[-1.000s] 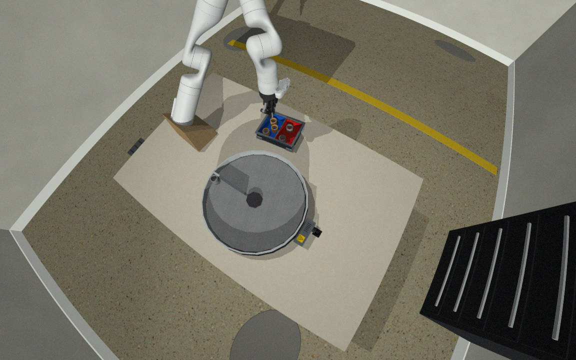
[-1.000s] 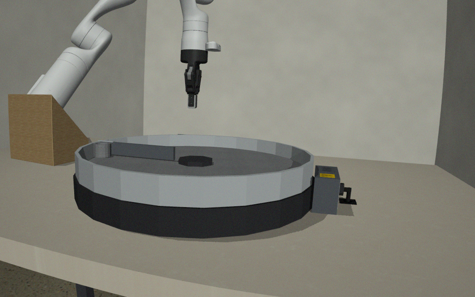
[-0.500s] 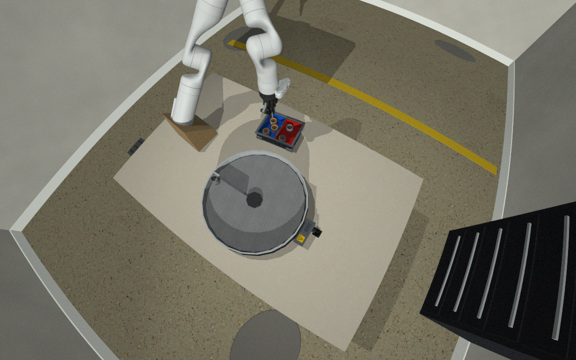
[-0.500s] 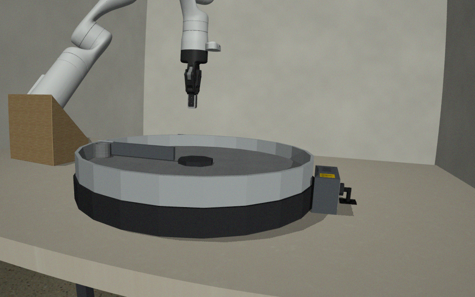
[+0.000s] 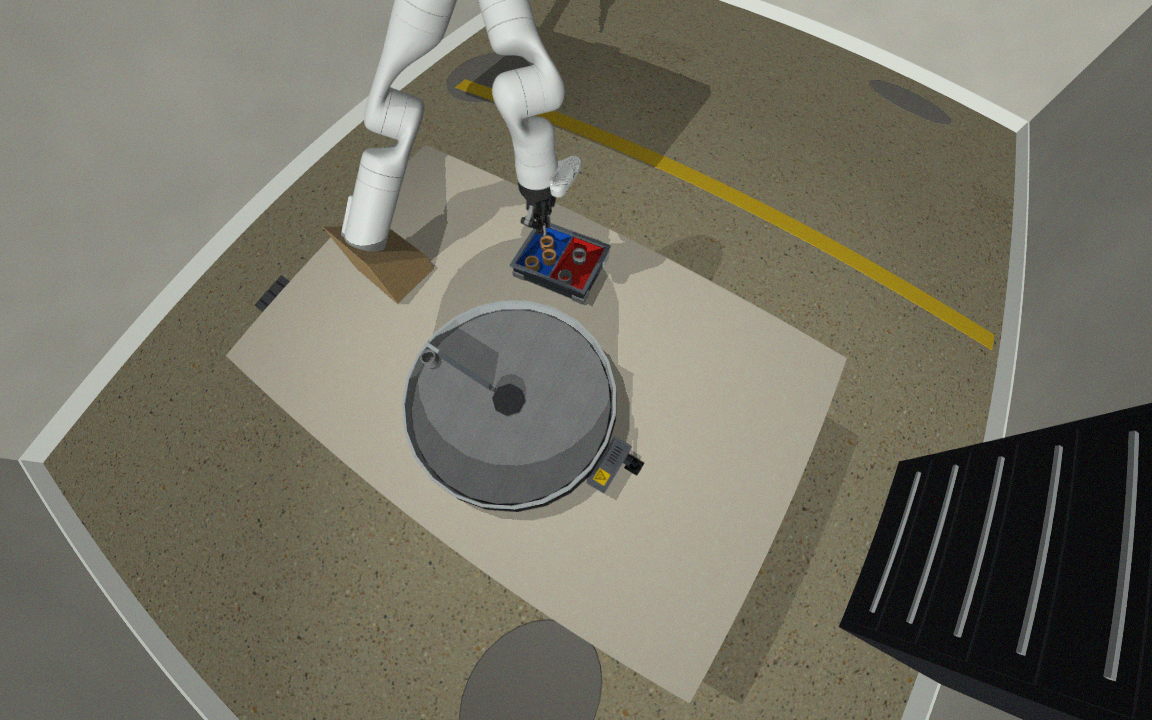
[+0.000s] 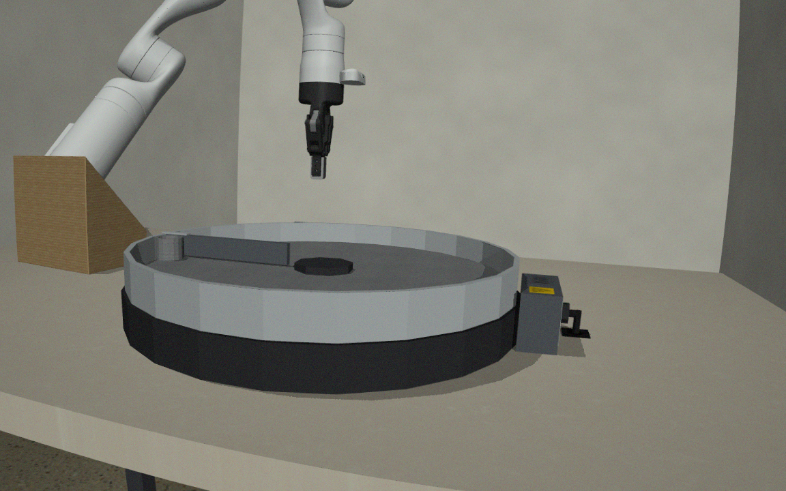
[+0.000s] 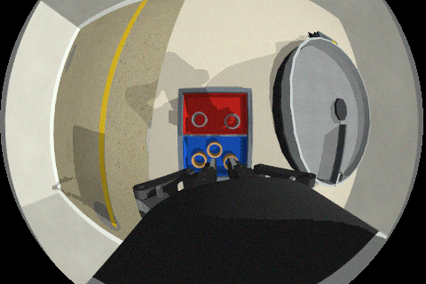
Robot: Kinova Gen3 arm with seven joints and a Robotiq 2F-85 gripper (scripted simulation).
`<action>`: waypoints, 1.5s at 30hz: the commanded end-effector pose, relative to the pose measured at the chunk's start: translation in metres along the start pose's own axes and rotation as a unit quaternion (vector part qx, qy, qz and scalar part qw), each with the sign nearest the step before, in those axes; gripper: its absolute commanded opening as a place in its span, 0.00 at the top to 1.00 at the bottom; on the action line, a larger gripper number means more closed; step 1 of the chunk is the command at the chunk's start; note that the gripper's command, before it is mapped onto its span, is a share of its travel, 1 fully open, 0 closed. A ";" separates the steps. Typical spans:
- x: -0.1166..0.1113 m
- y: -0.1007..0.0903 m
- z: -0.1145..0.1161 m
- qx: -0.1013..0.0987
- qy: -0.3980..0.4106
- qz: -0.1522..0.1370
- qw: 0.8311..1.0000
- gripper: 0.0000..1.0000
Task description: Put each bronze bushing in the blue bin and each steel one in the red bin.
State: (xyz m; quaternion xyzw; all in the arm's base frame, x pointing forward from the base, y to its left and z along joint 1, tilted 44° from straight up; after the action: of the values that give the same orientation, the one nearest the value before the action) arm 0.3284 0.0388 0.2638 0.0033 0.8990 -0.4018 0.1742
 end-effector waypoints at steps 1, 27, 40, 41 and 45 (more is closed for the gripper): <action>0.000 0.000 0.000 0.000 0.000 0.000 1.000 0.84; 0.000 0.000 0.000 0.000 0.000 0.000 1.000 0.84; 0.015 0.000 0.028 0.000 -0.004 0.001 1.000 0.86; 0.020 0.000 0.037 0.001 -0.005 0.001 1.000 0.86; 0.025 0.001 0.046 0.001 -0.006 0.001 1.000 0.86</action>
State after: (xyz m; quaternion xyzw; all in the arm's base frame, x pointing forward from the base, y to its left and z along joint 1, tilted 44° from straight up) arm 0.3196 0.0051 0.2315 -0.0020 0.8932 -0.4087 0.1874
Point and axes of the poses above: the point where the finger pads meet when closed, its own y axis out along the fingers, its own z axis across the jaws, x = y × z, the point moved 9 cm from there along -y, back along the fingers, and after that the axes turned 11 degrees about -y, right-handed, at the moved point
